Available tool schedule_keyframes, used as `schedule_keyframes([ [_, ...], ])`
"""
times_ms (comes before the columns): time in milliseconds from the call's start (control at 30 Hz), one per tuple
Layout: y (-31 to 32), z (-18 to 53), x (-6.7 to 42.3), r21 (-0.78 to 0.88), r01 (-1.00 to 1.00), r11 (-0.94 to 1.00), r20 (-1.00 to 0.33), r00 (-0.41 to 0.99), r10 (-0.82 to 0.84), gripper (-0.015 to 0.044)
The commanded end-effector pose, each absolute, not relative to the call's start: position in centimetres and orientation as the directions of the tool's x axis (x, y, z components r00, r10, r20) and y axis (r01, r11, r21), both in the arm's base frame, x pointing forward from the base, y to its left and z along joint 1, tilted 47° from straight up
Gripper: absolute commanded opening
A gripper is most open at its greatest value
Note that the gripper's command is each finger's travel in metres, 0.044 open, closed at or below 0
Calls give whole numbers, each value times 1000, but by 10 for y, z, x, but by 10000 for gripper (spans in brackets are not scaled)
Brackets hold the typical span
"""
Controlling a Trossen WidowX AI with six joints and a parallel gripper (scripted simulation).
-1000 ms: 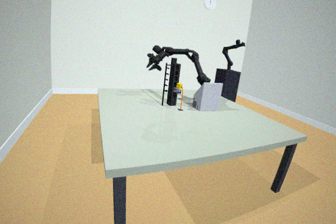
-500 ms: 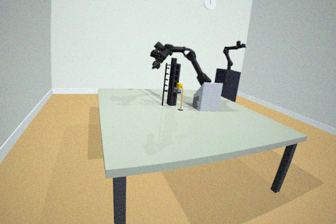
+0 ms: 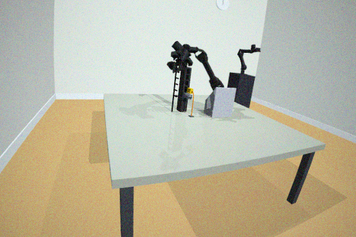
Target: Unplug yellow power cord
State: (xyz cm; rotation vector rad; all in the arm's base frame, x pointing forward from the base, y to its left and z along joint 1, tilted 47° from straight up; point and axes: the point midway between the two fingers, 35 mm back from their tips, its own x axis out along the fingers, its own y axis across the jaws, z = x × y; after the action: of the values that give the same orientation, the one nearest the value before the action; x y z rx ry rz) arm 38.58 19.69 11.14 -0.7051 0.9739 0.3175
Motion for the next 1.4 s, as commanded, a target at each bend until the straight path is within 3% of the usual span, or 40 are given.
schedule_keyframes([
  [0,195,94,367,-437,-638,634,-869,481,-116,160],
  [267,168,54,308,-381,-896,227,-891,291,-349,160],
  [500,105,36,249,67,-978,-199,-705,94,-703,160],
  [1367,87,54,253,86,-974,-208,-696,91,-712,160],
])
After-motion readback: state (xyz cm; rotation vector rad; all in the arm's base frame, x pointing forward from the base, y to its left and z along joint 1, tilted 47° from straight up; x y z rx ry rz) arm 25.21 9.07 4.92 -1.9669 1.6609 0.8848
